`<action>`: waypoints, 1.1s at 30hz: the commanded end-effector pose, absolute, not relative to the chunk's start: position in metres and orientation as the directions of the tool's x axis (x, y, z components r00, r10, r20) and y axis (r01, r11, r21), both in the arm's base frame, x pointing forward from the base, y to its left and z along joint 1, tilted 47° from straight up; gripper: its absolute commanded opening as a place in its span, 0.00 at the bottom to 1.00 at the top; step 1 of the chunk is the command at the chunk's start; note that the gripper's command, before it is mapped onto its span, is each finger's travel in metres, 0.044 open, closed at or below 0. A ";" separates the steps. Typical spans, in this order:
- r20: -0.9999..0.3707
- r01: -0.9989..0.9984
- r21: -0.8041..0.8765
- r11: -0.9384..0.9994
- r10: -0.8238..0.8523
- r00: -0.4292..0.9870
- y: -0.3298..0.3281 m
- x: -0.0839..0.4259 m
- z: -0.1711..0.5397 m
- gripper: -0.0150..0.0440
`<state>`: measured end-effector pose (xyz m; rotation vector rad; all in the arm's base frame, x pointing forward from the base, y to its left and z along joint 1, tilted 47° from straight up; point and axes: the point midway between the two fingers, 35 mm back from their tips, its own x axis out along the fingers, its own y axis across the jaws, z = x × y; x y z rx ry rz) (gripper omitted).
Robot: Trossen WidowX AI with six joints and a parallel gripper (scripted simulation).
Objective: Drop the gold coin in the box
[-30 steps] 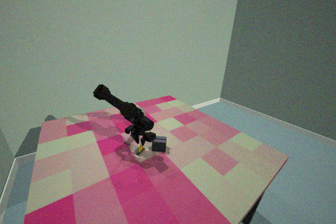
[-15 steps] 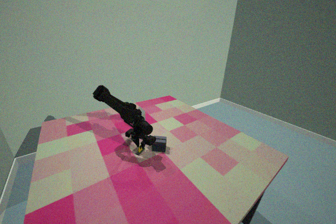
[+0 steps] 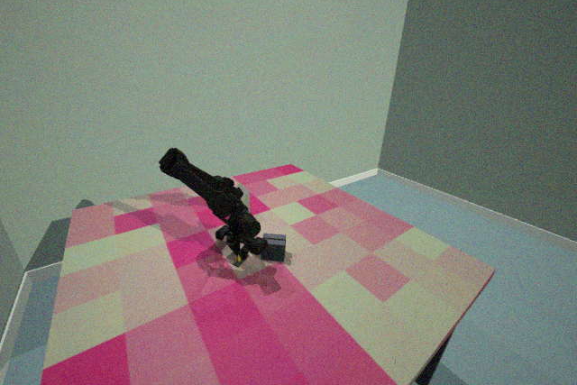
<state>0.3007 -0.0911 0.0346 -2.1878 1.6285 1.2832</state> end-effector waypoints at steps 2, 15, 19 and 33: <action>-0.681 -0.833 0.371 -0.410 -0.730 0.056 -0.093 0.300 0.034 0.26; -0.682 -0.833 0.371 -0.410 -0.729 0.056 -0.090 0.301 0.036 0.25; -0.684 -0.833 0.370 -0.412 -0.727 0.056 -0.082 0.301 0.042 0.25; -0.688 -0.833 0.368 -0.414 -0.724 0.056 -0.056 0.302 0.064 0.25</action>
